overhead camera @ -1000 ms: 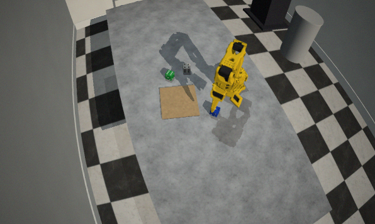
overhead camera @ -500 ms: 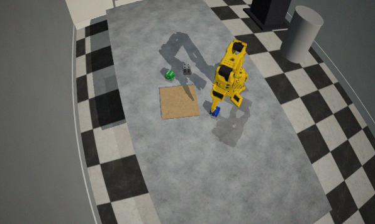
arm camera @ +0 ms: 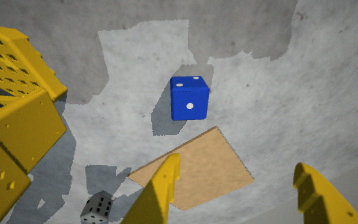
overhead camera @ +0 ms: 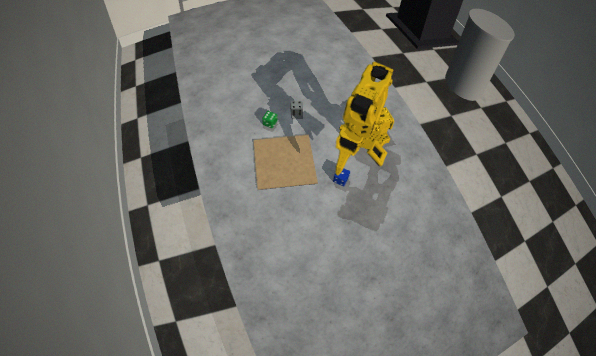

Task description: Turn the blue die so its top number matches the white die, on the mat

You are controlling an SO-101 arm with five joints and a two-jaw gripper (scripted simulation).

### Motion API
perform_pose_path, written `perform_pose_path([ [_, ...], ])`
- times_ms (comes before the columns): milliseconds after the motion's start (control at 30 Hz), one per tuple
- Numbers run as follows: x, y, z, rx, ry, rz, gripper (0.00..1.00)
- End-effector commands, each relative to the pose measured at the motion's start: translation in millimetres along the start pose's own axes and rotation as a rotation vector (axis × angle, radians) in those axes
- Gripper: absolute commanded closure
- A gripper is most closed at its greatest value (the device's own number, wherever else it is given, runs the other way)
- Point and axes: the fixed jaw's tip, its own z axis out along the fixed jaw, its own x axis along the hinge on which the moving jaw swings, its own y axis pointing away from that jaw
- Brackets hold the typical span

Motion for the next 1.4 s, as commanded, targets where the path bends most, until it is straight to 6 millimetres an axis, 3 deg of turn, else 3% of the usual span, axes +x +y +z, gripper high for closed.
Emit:
perform_pose_path([
  [0, -1, -11, -22, 0.178, -0.002, -0.01, 0.65],
  [467, -1, -14, -53, 0.45, -0.003, -0.009, 0.65],
  [933, -1, -15, -54, 0.456, -0.007, 0.006, 0.65],
  [1367, -4, -17, -53, 0.422, -0.046, 0.155, 0.65],
])
